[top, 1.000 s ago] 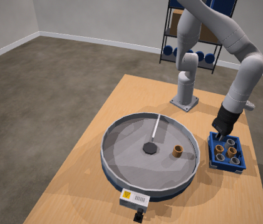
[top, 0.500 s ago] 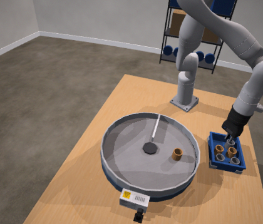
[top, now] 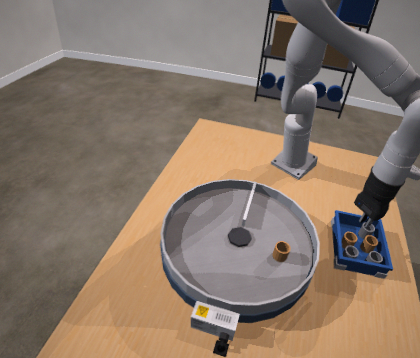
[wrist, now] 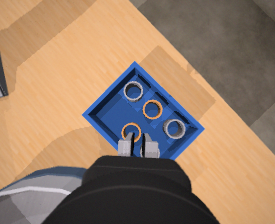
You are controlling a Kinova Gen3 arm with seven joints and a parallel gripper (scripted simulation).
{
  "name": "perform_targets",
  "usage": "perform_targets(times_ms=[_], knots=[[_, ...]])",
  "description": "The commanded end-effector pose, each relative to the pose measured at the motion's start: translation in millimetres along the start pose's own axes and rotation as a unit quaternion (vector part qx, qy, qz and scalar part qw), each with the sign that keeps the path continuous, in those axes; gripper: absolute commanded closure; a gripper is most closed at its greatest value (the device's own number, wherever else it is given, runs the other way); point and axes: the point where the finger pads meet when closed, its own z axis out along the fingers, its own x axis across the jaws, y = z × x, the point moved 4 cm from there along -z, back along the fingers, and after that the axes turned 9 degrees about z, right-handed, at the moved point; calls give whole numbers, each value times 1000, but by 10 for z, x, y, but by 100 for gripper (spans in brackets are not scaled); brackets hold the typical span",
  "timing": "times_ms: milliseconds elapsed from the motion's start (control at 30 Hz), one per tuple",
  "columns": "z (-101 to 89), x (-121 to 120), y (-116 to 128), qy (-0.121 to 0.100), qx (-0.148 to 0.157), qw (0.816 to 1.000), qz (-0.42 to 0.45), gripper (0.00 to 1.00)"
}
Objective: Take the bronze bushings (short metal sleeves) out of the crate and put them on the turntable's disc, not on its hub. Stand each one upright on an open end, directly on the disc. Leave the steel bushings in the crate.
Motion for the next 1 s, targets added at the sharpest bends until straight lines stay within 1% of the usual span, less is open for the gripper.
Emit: perform_targets(times_ms=[0, 633, 733, 800, 967], knots=[[-6, 4, -1, 1, 0, 1000, 0, 64], [6, 4, -1, 1, 0, 1000, 0, 64], [66, 4, -2, 1, 0, 1000, 0, 64], [66, 4, -2, 1, 0, 1000, 0, 64], [279, 6, -5, 1, 0, 1000, 0, 64]])
